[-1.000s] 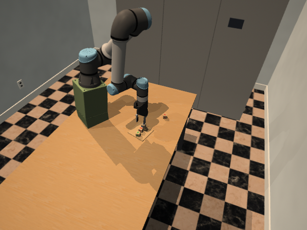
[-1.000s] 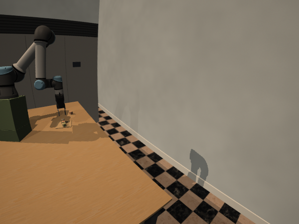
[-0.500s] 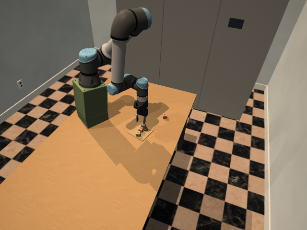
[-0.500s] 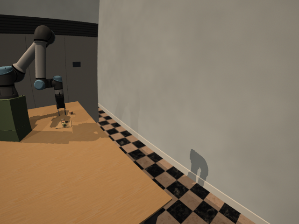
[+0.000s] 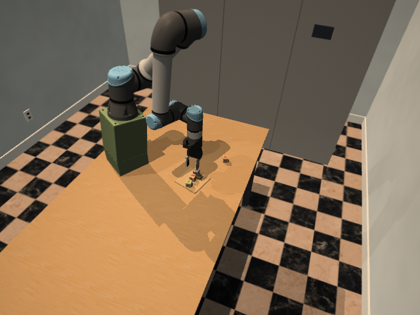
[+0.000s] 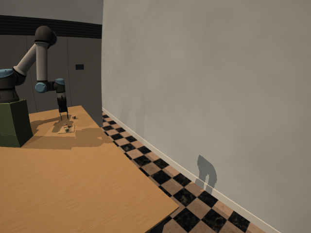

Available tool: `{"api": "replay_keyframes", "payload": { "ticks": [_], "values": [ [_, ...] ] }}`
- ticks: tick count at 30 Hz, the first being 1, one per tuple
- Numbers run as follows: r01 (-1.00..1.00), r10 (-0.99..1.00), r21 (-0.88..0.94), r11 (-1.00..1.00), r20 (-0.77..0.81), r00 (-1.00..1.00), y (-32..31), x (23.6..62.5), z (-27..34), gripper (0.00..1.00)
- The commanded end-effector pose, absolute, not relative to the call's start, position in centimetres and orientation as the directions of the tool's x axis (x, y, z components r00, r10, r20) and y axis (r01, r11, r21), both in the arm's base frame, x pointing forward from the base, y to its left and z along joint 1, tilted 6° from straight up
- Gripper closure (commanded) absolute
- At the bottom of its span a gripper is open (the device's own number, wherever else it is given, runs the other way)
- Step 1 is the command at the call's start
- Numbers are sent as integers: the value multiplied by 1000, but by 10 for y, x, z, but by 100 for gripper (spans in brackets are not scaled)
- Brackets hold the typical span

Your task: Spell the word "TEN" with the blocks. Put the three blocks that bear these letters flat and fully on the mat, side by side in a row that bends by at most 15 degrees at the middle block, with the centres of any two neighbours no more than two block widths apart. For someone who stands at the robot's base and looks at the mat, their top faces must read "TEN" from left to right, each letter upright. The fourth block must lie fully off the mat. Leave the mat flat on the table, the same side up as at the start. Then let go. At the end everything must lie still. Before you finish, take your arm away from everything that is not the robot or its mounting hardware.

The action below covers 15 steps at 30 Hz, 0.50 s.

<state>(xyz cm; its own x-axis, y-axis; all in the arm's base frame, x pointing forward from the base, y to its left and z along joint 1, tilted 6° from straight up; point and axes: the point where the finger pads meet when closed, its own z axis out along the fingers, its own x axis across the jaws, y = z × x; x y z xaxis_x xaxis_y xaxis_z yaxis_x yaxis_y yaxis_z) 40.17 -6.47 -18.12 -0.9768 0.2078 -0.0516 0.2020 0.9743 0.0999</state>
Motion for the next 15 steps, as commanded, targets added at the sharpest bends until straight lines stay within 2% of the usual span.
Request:
{"api": "replay_keyframes", "payload": {
  "ticks": [1, 15],
  "values": [
    [202, 208, 99, 974, -53, -977, -66, 402, -171, 0],
    [202, 208, 99, 974, -53, -977, -69, 398, -129, 0]
  ]
}}
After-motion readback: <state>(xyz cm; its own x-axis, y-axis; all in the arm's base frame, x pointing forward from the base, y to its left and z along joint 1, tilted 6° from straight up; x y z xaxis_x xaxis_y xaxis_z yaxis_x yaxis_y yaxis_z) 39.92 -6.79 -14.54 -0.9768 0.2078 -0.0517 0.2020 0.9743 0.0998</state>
